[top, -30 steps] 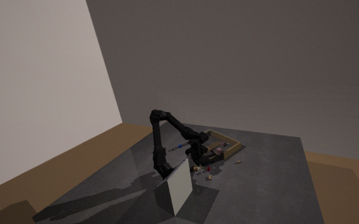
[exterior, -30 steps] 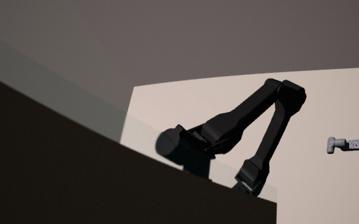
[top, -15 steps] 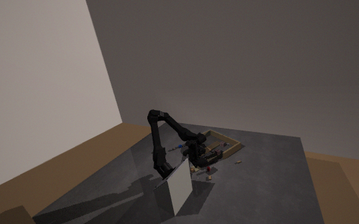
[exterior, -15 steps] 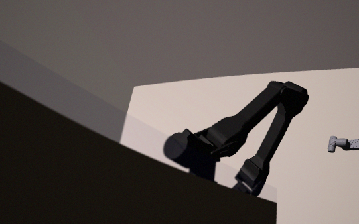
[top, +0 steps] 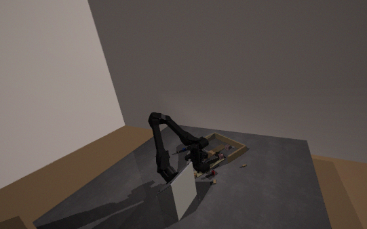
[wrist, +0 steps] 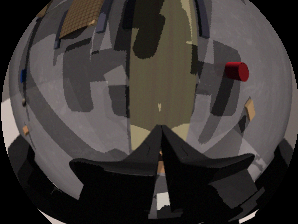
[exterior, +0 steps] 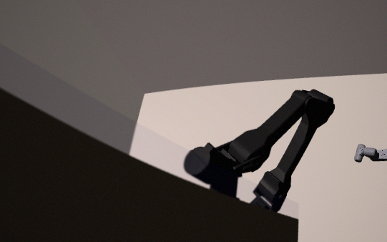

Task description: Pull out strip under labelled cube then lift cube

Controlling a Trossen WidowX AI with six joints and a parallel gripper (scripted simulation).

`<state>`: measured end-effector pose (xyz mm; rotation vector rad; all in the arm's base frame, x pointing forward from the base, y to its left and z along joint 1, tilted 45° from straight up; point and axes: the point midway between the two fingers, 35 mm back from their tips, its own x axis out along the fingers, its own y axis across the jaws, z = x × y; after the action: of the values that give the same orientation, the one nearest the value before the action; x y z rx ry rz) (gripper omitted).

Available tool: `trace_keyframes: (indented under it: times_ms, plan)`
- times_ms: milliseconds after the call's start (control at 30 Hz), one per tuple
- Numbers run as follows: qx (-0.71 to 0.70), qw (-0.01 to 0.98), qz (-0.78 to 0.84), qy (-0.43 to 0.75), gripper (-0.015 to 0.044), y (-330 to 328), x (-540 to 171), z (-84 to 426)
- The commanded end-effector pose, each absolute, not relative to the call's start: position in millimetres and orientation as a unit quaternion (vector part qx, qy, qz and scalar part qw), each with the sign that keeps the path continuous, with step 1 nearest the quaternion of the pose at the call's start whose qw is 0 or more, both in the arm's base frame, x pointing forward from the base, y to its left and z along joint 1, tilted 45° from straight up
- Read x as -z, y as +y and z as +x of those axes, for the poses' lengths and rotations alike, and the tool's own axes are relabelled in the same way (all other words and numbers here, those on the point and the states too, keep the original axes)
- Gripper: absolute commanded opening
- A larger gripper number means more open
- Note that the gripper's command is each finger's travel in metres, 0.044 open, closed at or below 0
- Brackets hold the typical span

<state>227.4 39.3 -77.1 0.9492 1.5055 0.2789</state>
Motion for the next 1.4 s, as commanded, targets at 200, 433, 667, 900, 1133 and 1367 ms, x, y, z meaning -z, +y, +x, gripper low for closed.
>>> trace_keyframes:
  times_ms: [200,433,667,900,1133,1367]
  plan:
    - [-0.123,0.606,0.417,0.666,0.0000,50,76,205]
    - [-0.123,0.606,0.417,0.666,0.0000,53,74,198]
    - [-0.123,0.606,0.417,0.666,0.0000,56,72,191]
    - [-0.123,0.606,0.417,0.667,0.0000,58,70,185]
    - [-0.123,0.606,0.417,0.667,0.0000,59,70,184]
    - [-0.123,0.606,0.417,0.667,0.0000,59,70,184]
